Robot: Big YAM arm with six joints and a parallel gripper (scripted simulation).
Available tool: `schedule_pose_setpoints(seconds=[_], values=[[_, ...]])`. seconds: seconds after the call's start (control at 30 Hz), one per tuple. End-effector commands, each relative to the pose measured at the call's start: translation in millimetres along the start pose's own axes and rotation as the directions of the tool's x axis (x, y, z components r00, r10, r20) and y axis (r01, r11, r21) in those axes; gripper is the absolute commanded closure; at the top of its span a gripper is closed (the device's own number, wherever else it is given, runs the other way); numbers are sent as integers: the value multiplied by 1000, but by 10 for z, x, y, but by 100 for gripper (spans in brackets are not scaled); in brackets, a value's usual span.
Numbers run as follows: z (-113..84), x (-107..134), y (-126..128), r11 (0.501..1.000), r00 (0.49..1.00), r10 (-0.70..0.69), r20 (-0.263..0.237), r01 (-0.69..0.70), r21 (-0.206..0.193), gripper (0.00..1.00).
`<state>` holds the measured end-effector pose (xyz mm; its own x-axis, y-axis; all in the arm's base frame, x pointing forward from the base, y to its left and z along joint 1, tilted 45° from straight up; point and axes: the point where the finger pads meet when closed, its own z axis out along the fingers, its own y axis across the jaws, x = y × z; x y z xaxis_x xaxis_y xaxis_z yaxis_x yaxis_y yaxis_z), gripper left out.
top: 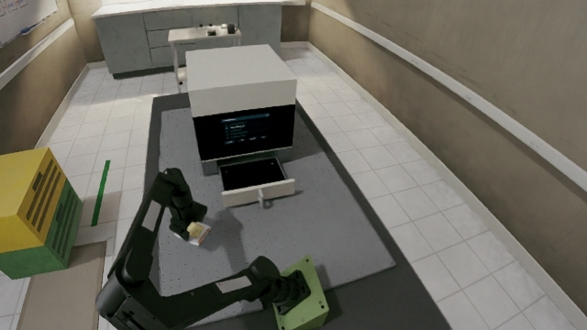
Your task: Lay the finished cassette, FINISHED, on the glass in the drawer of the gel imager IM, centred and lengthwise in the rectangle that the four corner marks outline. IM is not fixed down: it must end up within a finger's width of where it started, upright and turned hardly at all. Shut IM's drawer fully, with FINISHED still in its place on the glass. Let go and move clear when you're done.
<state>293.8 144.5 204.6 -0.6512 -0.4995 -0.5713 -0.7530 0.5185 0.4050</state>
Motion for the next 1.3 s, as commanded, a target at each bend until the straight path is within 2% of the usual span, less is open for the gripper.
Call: schedule_pose_setpoints(seconds=[0.0,0.2,0.23,0.5,0.53,0.6,1.27], values=[[-220,-182,-15,999,998,-47,37,46,29,22],[-264,-172,-29,999,999,-42,33,41,26,22],[-170,-99,-12,999,999,-31,18,31,13,22],[-170,-99,-12,999,999,-31,18,31,13,22],[-283,-174,-24,999,998,-43,34,43,27,22],[-320,-177,-15,999,998,-47,36,46,30,22],[-557,-165,-17,999,998,-45,33,44,30,22]])
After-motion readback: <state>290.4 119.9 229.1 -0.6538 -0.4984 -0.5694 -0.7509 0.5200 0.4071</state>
